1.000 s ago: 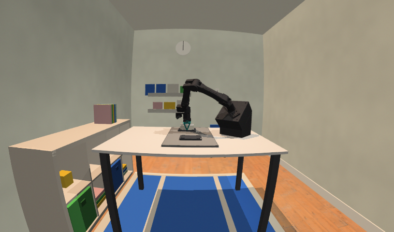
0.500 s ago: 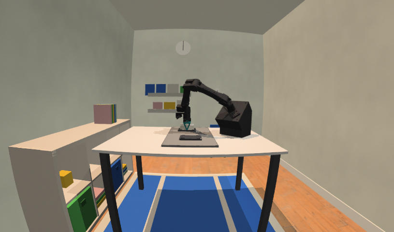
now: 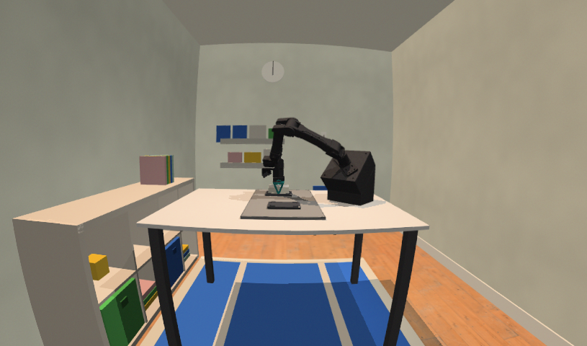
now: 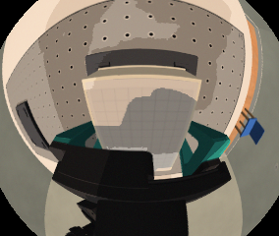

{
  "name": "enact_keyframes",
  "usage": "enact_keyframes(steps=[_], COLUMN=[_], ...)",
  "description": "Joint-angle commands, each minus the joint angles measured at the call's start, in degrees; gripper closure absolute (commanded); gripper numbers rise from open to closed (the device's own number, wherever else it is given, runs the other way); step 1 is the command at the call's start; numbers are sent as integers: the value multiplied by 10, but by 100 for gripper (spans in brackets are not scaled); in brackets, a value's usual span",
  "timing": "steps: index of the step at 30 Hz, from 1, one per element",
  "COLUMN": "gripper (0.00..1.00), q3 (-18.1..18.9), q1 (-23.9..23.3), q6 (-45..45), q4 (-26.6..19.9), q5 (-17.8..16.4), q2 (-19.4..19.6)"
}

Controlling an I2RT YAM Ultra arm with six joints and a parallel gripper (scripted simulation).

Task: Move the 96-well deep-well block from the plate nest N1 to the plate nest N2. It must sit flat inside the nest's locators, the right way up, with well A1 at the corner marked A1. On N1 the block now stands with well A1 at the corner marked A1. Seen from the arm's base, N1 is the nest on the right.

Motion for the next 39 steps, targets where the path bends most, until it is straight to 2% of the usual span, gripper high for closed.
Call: enact_keyframes(steps=[1,8,39], gripper=[100,100,100], q3=[0,0,8], q1=[-5,-5,-47], q6=[0,0,-55], q4=[1,1,-92], q5=[-2,-2,-12], q2=[-4,-4,-52])
